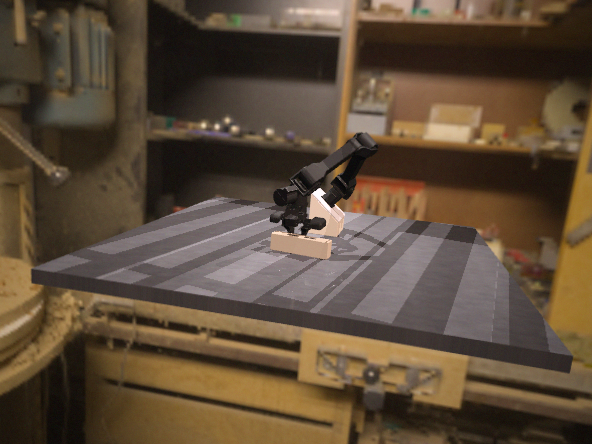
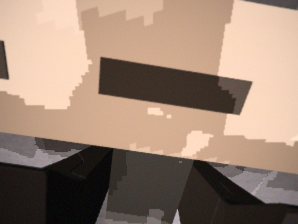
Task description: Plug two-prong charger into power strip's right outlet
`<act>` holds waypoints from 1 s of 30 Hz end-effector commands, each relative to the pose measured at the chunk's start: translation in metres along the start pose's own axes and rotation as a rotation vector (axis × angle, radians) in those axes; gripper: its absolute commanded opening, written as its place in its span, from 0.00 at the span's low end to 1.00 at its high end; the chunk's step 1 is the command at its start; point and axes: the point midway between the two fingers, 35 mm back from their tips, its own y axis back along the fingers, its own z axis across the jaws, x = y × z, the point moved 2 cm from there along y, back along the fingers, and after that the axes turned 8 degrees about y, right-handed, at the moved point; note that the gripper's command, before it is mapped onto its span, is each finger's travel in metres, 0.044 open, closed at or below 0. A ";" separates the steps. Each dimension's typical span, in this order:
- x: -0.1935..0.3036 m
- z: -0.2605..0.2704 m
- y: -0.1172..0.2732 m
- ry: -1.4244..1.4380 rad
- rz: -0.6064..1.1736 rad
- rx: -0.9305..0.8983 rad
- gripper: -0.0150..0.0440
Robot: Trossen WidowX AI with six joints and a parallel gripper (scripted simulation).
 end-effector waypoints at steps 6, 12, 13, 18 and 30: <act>0.000 0.000 0.000 0.000 0.000 0.000 0.25; 0.000 0.000 0.000 0.000 0.000 0.000 0.34; 0.000 0.000 0.000 0.000 0.000 0.000 0.39; 0.000 0.000 0.000 0.000 0.000 0.000 0.61; 0.001 0.000 0.000 0.001 -0.002 0.000 1.00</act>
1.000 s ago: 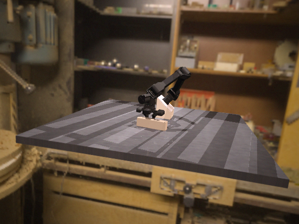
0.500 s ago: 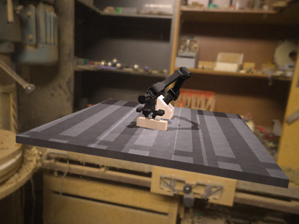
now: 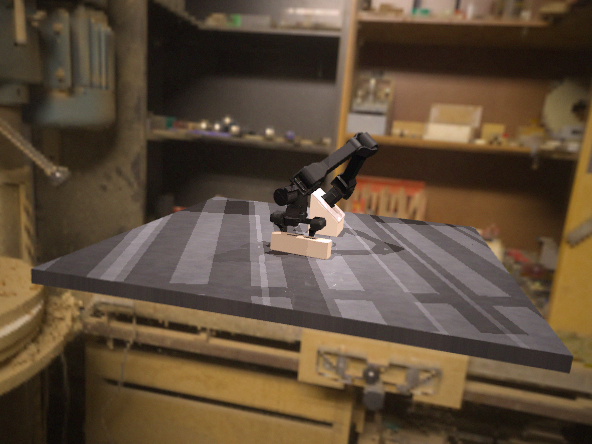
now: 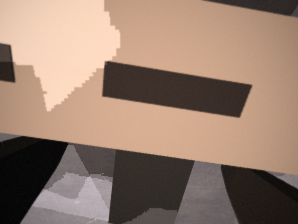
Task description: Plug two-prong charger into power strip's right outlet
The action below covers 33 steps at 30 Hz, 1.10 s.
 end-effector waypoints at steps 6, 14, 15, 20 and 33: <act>0.001 0.000 0.000 0.002 -0.008 0.000 1.00; 0.003 0.000 0.000 0.004 -0.013 0.002 1.00; 0.004 0.001 0.000 0.005 -0.013 0.002 1.00; 0.005 0.001 0.000 0.006 -0.017 0.002 1.00; 0.008 0.001 -0.001 0.009 -0.025 0.004 1.00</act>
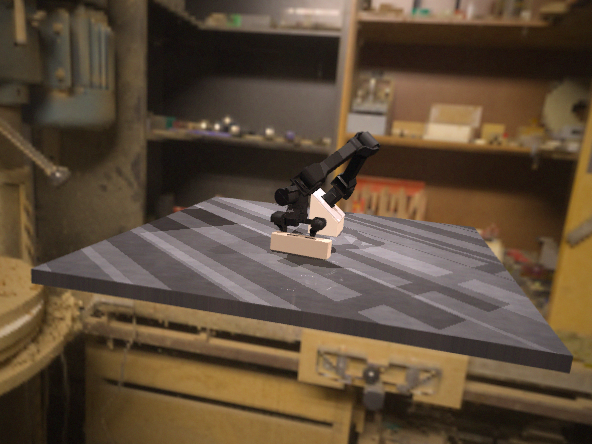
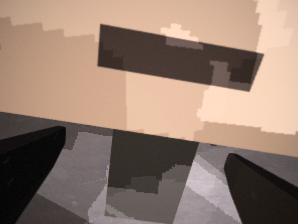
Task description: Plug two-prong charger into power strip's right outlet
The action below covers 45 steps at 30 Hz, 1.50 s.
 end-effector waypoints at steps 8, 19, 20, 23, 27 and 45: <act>0.001 0.002 0.003 0.003 -0.017 0.001 1.00; 0.011 0.002 0.002 0.003 -0.018 0.001 1.00; 0.012 0.002 0.001 0.003 -0.018 0.001 1.00; 0.015 0.003 0.001 0.003 -0.018 0.001 1.00; 0.019 0.003 0.000 0.003 -0.019 0.001 1.00; 0.037 0.005 -0.002 0.003 -0.020 0.002 1.00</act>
